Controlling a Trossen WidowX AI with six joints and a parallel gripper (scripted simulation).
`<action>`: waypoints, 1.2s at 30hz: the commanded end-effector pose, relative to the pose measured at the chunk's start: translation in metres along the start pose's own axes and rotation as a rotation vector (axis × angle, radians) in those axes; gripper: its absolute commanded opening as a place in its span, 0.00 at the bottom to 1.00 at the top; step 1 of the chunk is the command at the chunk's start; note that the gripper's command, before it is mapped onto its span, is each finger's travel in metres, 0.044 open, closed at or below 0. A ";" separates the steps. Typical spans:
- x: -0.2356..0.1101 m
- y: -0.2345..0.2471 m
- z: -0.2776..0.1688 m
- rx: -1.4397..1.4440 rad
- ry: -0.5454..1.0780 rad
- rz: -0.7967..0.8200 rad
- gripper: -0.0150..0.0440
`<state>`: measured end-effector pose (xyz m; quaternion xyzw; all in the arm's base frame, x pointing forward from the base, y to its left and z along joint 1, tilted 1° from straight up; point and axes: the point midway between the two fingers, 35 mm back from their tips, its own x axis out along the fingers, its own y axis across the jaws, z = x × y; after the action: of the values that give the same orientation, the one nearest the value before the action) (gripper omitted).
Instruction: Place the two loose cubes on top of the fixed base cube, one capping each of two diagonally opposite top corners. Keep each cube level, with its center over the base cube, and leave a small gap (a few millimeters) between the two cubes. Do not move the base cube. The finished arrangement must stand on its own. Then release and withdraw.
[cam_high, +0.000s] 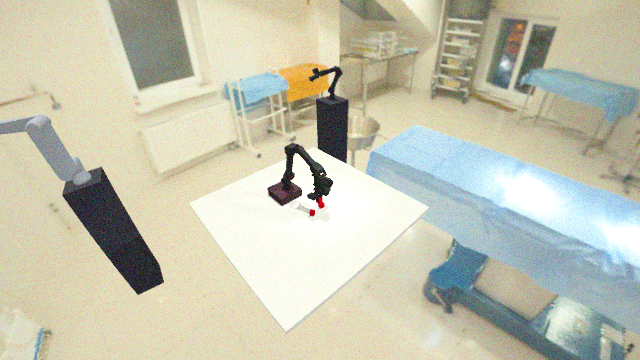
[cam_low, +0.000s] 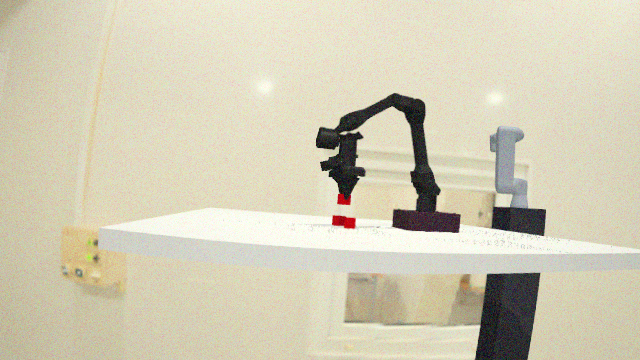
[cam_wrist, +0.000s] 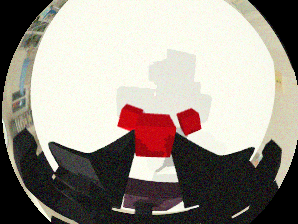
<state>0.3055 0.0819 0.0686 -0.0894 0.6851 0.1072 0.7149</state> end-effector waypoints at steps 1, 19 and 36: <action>0.003 0.010 0.002 -0.108 0.003 -0.003 0.43; 0.011 0.045 0.004 -0.454 0.009 -0.002 0.43; 0.025 0.045 0.004 -0.456 0.009 -0.002 0.43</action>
<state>0.2985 0.1279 0.0540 -0.2462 0.6444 0.2574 0.6767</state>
